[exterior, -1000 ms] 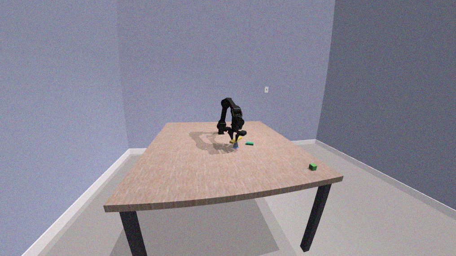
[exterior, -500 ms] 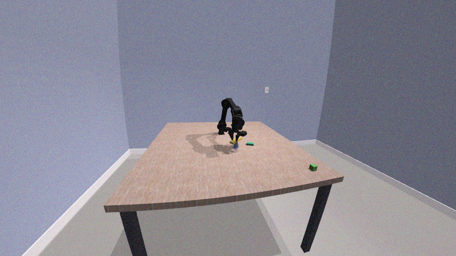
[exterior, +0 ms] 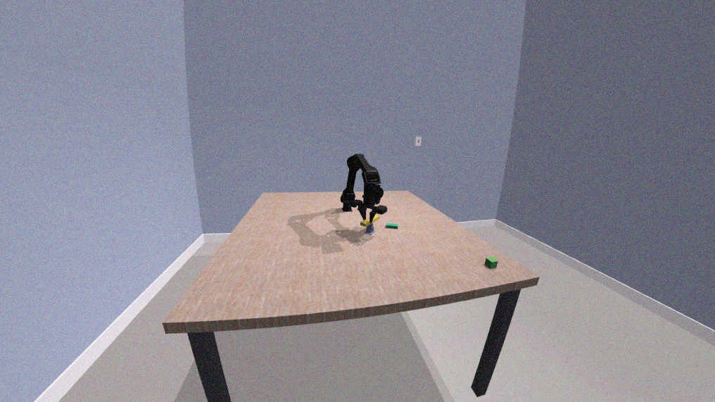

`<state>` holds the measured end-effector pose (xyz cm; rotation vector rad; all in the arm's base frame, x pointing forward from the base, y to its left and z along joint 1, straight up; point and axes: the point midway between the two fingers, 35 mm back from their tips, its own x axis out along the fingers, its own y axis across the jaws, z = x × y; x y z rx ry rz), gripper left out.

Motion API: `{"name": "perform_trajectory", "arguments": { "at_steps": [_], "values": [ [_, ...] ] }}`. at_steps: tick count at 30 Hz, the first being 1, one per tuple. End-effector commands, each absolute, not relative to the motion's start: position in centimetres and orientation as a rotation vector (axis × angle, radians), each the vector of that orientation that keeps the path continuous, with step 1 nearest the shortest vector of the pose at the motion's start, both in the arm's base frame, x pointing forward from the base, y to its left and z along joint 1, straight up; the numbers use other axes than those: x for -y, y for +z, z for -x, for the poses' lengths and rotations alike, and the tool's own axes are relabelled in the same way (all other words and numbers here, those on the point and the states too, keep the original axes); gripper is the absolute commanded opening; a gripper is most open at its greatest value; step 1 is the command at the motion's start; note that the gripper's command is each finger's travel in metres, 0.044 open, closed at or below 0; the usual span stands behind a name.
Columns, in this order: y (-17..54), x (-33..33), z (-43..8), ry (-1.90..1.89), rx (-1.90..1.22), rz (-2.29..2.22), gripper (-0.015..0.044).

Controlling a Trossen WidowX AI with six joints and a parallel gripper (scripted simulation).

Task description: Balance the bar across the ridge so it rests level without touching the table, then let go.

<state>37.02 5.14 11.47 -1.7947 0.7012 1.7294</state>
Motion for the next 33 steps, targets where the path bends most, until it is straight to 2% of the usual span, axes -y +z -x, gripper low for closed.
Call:
{"name": "perform_trajectory", "arguments": {
  "at_steps": [1,33],
  "values": [
    [11.28,-5.18,-36.98,1.736,-0.696,1.795,0.0000],
    [11.02,-5.16,-36.98,1.736,-0.696,1.795,0.0000]
  ]
}}
